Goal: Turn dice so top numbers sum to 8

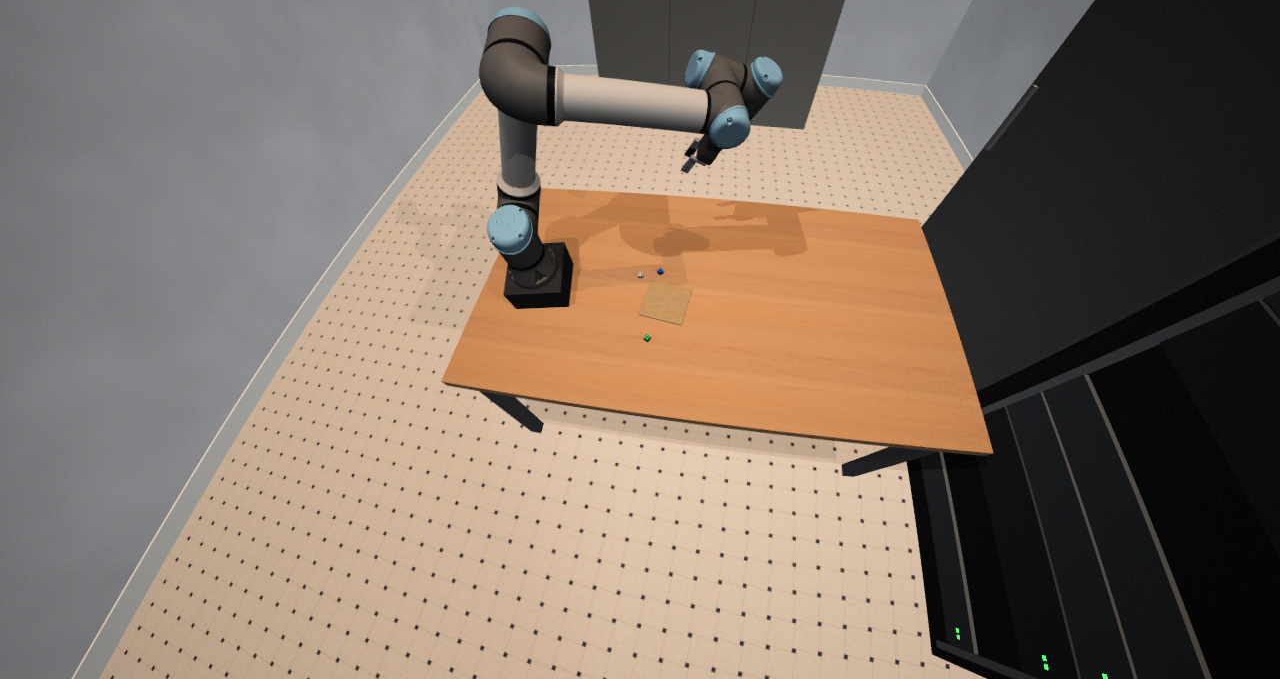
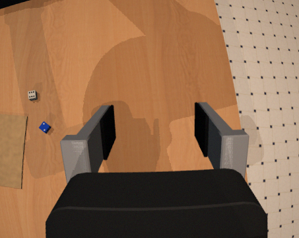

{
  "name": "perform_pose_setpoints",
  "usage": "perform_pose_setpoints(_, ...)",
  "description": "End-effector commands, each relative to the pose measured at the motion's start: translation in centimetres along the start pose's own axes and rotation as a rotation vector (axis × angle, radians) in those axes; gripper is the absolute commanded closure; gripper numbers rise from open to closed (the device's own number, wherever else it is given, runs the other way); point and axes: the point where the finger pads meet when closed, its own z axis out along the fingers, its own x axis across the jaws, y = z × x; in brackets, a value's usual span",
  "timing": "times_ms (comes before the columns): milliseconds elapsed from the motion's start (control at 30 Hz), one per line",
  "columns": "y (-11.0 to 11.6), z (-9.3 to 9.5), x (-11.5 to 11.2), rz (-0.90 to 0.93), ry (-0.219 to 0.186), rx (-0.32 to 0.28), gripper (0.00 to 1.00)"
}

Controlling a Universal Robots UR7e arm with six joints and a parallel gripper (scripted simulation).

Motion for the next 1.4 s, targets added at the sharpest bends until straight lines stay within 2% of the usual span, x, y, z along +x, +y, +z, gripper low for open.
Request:
perform_pose_setpoints(0,3.6,0.6,-6.7,0.086,0.03,-0.095,0.0)
perform_pose_setpoints(33,3.6,0.6,-6.7,0.086,0.03,-0.095,0.0)
perform_pose_setpoints(67,4.2,0.8,-8.3,0.109,0.033,-0.114,0.0)
perform_pose_setpoints(133,4.2,0.8,-8.3,0.109,0.033,-0.114,0.0)
perform_pose_setpoints(267,5.9,1.9,-14.7,0.201,0.04,-0.189,0.0)
perform_pose_setpoints(300,5.9,1.9,-14.7,0.201,0.04,-0.189,0.0)
perform_pose_setpoints(400,6.6,2.9,-19.3,0.272,0.04,-0.242,0.0)
perform_pose_setpoints(433,6.6,2.9,-19.3,0.272,0.04,-0.242,0.0)
perform_pose_setpoints(600,6.6,4.8,-26.4,0.39,0.032,-0.321,0.0)
perform_pose_setpoints(700,6.6,4.8,-26.4,0.39,0.032,-0.321,0.0)
perform_pose_setpoints(900,5.4,7.1,-33.3,0.518,0.012,-0.397,0.0)
perform_pose_setpoints(1100,3.7,9.1,-38.0,0.621,-0.01,-0.45,0.0)
perform_pose_setpoints(1200,2.9,9.9,-39.7,0.66,-0.02,-0.468,0.0)
perform_pose_setpoints(1267,2.9,9.9,-39.7,0.66,-0.02,-0.468,0.0)
perform_pose_setpoints(1367,2.2,10.5,-40.8,0.69,-0.028,-0.482,0.0)
